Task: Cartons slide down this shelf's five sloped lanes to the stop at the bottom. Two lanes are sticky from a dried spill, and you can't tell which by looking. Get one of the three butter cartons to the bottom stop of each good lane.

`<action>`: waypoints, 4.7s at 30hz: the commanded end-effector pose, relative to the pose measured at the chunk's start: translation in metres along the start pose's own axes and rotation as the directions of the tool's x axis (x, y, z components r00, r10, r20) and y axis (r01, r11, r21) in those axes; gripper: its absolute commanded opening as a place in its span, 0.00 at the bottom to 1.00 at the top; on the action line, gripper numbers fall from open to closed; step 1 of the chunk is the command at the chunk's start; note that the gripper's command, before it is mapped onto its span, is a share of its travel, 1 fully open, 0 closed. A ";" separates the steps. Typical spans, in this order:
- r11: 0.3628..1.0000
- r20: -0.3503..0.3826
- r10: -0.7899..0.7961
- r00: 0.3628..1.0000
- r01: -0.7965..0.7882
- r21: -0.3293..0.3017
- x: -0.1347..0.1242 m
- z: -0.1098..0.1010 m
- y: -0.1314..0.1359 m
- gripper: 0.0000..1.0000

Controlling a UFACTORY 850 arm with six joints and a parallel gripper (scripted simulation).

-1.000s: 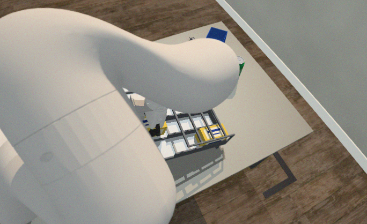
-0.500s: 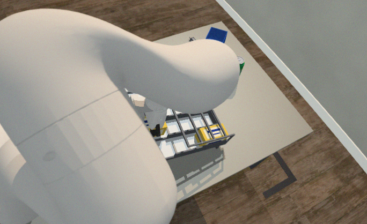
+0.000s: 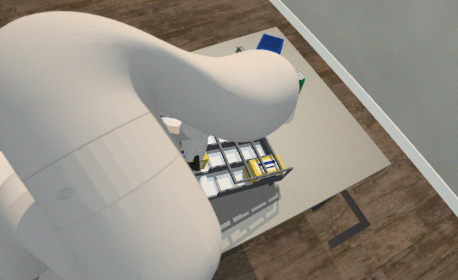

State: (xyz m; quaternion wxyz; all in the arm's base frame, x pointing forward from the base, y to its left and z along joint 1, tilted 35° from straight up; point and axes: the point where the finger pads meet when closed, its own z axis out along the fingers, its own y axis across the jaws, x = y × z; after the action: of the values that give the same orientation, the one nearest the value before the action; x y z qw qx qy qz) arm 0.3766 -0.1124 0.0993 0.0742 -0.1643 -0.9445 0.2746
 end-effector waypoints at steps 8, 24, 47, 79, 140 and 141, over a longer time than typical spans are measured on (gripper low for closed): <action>1.000 0.001 0.000 1.000 0.000 0.000 0.000 0.000 0.000 0.00; 1.000 0.001 0.000 1.000 0.000 0.000 0.000 0.003 0.000 0.00; 1.000 0.001 0.000 1.000 0.000 0.000 0.000 0.008 0.000 0.00; 1.000 0.001 0.000 1.000 0.000 0.000 0.000 0.011 0.000 0.00; 1.000 0.001 0.000 1.000 0.000 -0.001 0.000 0.016 0.000 0.75; 1.000 0.001 0.000 1.000 0.000 -0.001 0.000 0.016 0.000 0.75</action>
State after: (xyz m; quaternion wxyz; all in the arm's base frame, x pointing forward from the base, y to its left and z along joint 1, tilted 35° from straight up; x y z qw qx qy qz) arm 0.3726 -0.1205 0.0858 0.0740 -0.1643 -0.9445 0.2745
